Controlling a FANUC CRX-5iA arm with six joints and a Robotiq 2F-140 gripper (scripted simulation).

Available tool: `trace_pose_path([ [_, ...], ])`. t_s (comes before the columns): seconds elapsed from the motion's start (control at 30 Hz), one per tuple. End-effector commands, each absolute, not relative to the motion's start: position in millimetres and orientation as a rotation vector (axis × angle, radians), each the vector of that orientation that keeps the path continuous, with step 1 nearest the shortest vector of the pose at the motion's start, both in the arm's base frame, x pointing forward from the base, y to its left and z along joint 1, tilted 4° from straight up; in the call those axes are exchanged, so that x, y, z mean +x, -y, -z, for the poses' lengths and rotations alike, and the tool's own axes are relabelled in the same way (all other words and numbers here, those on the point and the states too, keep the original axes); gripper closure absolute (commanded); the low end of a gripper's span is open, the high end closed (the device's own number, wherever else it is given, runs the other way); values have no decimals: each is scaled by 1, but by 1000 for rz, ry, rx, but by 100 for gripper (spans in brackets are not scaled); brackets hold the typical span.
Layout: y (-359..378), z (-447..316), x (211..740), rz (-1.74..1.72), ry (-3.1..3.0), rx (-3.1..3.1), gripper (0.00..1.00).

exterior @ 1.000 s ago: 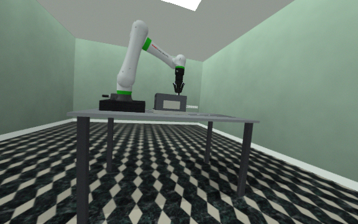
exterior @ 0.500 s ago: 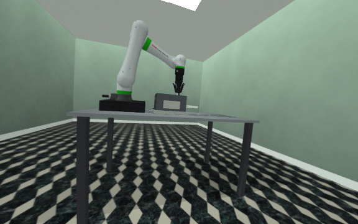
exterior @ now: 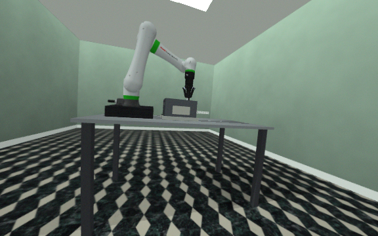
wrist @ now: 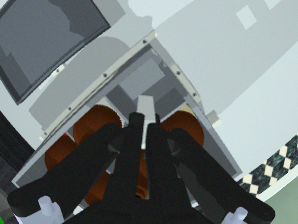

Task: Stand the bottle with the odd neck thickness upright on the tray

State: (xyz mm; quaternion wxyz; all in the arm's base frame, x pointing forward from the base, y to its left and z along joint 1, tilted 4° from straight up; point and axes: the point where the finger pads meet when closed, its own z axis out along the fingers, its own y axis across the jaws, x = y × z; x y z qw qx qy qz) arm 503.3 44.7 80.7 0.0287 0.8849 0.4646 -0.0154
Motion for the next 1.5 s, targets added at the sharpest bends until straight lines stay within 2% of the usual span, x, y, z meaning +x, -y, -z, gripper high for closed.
trace_pose_path([
  [0.0, -45, -82, 504, 45, -1434, 2730, 90],
  [0.47, -45, -82, 504, 45, -1434, 2730, 90],
  [0.5, -45, -82, 504, 45, -1434, 2730, 56],
  [1.47, -45, -82, 504, 45, -1434, 2730, 56],
])
